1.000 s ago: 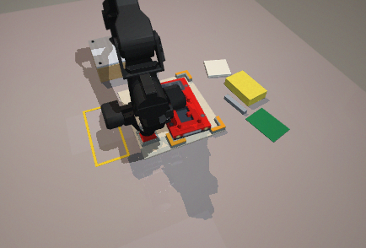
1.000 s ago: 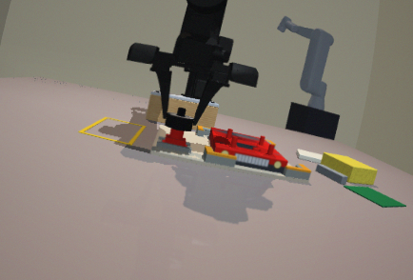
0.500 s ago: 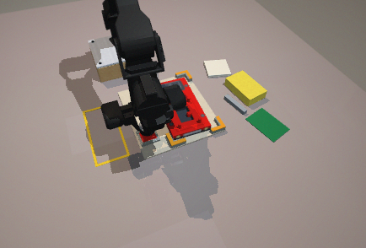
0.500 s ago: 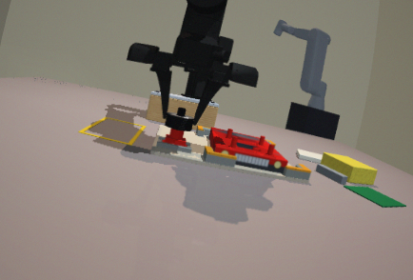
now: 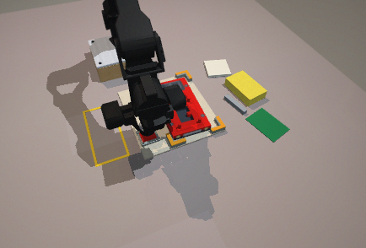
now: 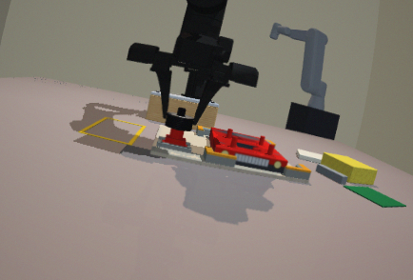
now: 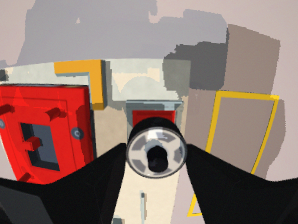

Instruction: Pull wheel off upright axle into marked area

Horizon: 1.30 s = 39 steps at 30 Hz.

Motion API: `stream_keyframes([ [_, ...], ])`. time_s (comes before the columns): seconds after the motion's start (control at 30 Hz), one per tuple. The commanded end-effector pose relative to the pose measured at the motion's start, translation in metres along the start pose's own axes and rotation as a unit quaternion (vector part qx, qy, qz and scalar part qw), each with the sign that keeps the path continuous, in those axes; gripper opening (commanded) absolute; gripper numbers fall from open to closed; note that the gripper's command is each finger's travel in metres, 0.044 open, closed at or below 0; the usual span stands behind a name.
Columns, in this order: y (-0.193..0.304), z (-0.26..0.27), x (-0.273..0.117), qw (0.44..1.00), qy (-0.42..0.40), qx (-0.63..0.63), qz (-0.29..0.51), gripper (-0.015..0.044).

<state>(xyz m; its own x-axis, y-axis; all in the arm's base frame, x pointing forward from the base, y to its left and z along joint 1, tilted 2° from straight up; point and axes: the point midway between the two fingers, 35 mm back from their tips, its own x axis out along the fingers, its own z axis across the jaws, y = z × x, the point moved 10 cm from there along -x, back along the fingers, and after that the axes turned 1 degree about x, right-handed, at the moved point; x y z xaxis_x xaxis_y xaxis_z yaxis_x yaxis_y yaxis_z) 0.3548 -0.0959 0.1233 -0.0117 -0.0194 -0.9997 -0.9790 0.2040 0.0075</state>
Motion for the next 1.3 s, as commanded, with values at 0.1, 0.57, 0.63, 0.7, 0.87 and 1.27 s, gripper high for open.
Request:
stream_keyframes([
  [0.1,0.003,0.0,-0.018,1.0,0.0,-0.001,-0.007,0.0],
  [0.57,0.003,0.0,-0.022,1.0,0.0,-0.001,-0.007,0.0],
  [0.63,0.003,0.0,-0.023,1.0,0.0,-0.001,-0.007,0.0],
  [0.7,0.003,0.0,-0.024,1.0,0.0,-0.001,-0.007,0.0],
  [0.87,0.004,0.0,-0.025,1.0,0.0,-0.001,-0.008,0.0],
  [1.27,0.005,0.0,-0.049,1.0,0.0,-0.001,-0.008,0.0],
])
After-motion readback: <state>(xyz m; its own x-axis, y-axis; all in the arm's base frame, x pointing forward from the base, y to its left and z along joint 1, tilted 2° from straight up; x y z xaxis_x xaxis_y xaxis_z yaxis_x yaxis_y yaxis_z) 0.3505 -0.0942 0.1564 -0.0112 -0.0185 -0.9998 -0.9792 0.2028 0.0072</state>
